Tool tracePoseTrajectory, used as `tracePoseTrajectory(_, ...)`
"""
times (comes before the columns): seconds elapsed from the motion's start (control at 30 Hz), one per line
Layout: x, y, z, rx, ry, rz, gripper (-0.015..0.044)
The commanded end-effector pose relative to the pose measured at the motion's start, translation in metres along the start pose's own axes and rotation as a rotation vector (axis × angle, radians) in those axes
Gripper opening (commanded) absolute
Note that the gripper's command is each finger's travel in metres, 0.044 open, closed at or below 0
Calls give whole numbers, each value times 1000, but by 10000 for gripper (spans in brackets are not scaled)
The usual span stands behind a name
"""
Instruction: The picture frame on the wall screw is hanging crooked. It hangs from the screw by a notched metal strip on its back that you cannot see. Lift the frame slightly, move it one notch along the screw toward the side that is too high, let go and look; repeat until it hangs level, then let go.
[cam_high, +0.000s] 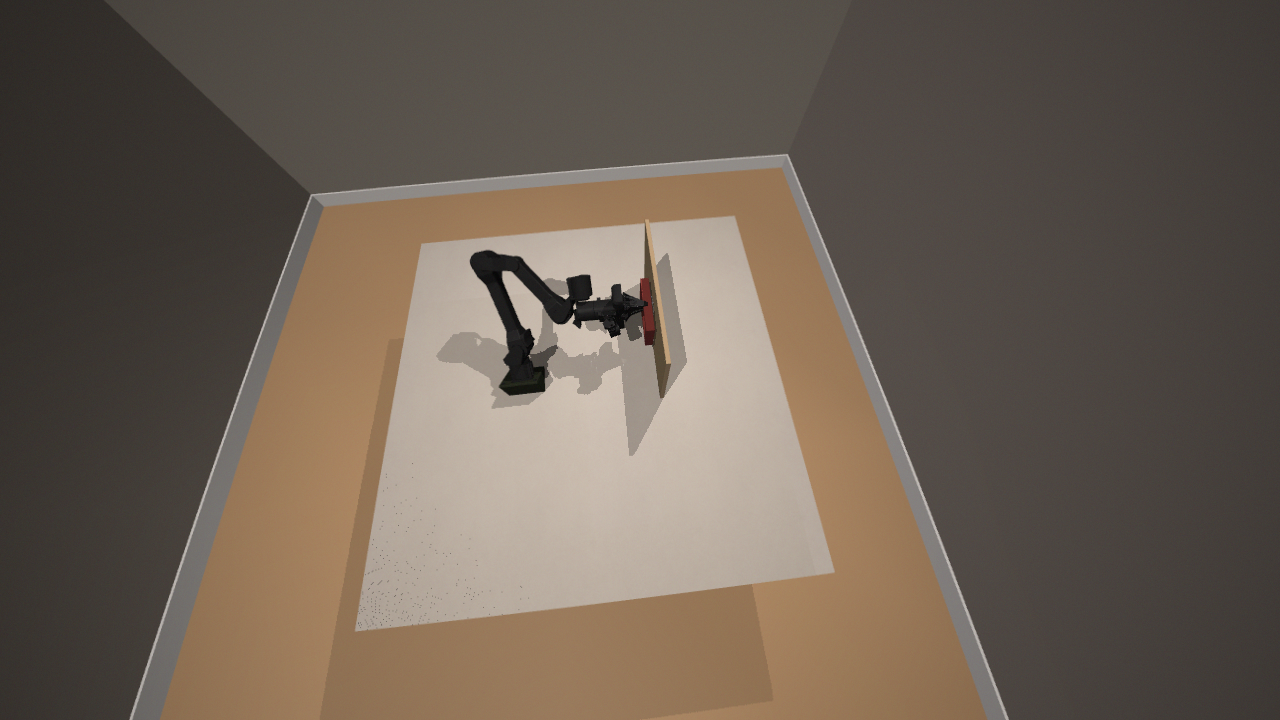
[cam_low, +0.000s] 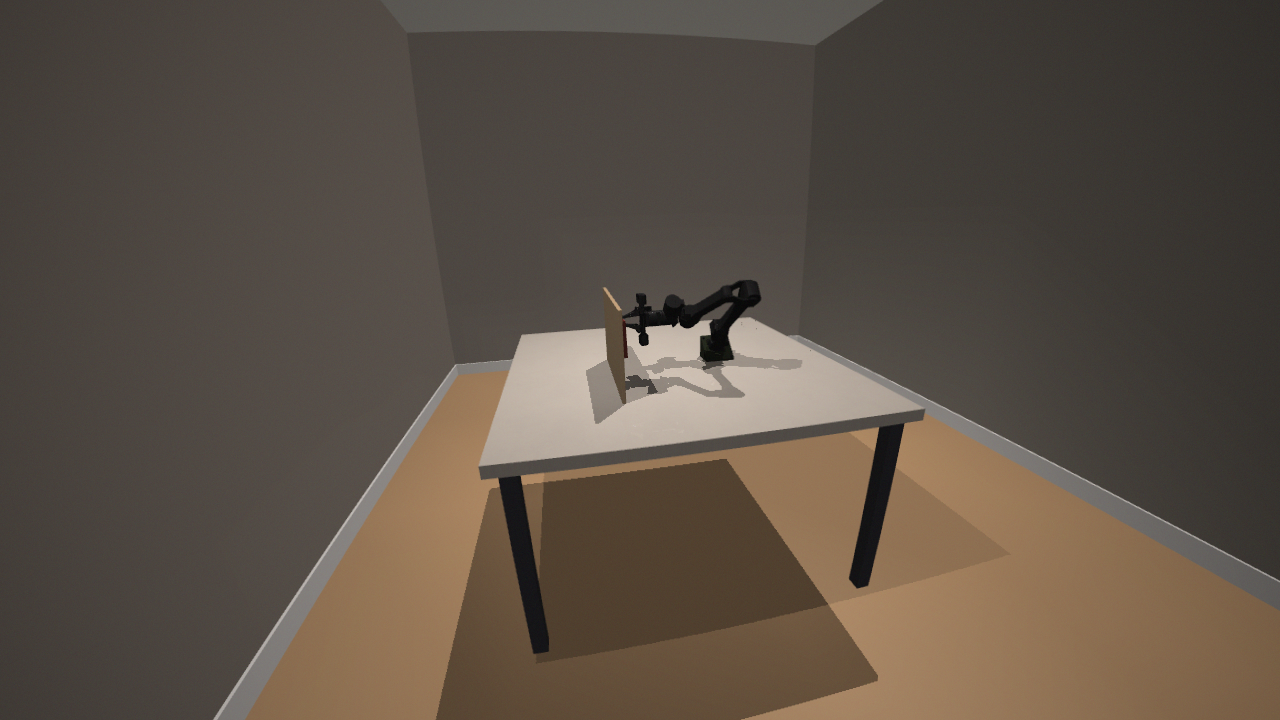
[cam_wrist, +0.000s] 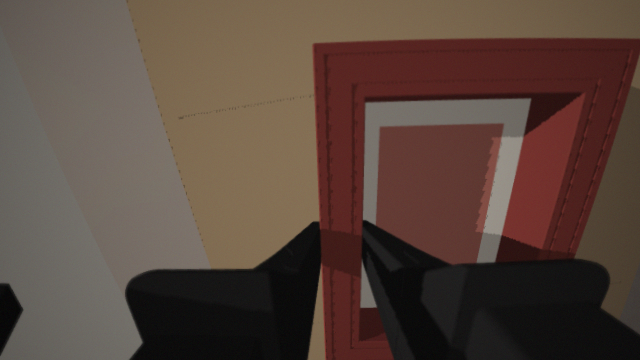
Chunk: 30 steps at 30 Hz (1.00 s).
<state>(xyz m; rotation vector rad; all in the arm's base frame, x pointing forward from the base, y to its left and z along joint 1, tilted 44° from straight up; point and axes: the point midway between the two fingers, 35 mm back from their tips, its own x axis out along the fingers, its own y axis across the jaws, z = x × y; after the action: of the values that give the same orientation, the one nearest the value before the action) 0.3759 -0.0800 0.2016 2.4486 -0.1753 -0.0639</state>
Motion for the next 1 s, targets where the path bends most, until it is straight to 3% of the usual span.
tracePoseTrajectory(0.0, 0, 0, -1, -22, 1, -3, 0)
tracePoseTrajectory(0.67, 0, 1, -1, -131, 0, -3, 0)
tracePoseTrajectory(0.97, 0, 1, 0, -109, -1, 0, 236)
